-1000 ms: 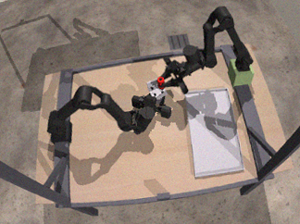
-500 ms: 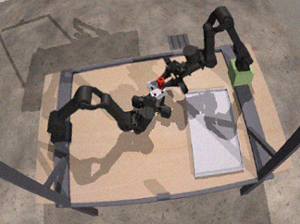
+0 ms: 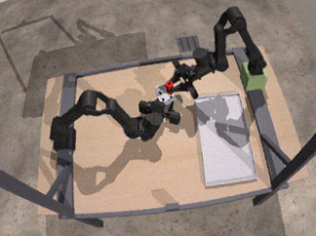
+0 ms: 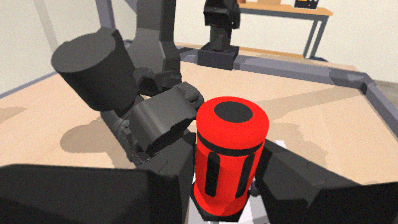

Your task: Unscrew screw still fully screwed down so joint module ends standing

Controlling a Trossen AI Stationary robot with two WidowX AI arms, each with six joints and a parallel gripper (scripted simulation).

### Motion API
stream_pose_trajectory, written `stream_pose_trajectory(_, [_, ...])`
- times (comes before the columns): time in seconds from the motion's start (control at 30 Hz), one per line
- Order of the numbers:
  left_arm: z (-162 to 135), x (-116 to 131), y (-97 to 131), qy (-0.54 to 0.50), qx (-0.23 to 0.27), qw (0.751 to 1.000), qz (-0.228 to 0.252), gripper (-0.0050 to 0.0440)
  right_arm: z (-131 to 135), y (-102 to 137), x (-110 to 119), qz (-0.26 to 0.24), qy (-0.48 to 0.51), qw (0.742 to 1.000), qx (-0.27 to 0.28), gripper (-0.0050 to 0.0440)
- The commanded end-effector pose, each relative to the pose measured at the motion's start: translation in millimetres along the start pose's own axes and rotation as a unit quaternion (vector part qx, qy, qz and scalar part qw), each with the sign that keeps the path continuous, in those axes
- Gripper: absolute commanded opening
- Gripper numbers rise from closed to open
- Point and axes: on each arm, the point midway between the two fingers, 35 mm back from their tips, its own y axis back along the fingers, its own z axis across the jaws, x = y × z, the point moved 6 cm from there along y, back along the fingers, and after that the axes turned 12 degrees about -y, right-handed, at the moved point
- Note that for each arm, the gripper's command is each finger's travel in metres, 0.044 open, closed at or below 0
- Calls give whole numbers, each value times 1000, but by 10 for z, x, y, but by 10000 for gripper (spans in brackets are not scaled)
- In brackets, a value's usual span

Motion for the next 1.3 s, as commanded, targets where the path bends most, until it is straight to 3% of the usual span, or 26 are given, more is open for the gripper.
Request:
stream_pose_trajectory(0.0, [-7, -108, -16, 13, -1, 1000, -7, 245, 19, -6, -54, -10, 1, 1000, -5, 135])
stream_pose_trajectory(1.27, [-7, -108, -16, 13, -1, 1000, -7, 245, 14, -8, -35, -8, 0, 1000, -5, 135])
